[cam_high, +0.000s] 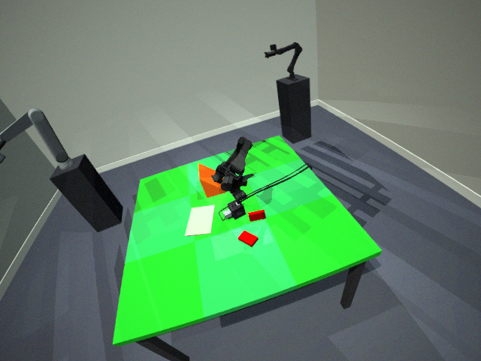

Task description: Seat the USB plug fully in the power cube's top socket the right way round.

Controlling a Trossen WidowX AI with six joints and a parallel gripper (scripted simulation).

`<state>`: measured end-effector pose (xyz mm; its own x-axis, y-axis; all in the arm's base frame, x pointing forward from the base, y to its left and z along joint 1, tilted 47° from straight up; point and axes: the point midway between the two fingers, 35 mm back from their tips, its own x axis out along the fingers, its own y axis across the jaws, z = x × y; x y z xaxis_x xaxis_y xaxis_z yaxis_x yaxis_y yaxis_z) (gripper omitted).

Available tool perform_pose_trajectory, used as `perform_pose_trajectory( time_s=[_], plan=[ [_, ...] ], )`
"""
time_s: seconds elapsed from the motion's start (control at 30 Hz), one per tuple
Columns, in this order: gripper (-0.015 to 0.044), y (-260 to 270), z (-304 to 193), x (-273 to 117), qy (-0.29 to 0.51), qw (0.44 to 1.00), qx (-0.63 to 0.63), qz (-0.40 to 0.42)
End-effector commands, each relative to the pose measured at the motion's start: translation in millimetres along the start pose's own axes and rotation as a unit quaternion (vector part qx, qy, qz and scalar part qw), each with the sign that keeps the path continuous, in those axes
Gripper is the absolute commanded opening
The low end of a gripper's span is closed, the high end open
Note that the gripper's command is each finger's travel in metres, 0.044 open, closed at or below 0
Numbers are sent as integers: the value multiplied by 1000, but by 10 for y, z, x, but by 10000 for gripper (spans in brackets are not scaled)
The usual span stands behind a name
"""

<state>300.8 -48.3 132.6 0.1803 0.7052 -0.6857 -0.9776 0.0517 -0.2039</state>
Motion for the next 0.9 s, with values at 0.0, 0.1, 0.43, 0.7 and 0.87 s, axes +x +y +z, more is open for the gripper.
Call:
perform_pose_trajectory(
  time_s=[0.0,0.1,0.43,0.7,0.87],
  plan=[
    [0,-5,2,11,-1,1000,1,-1],
    [0,-5,2,15,-1,1000,1,-1],
    [0,-5,2,26,-1,1000,1,-1],
    [0,-5,2,36,-1,1000,1,-1],
    [0,-5,2,42,-1,1000,1,-1]
  ],
)
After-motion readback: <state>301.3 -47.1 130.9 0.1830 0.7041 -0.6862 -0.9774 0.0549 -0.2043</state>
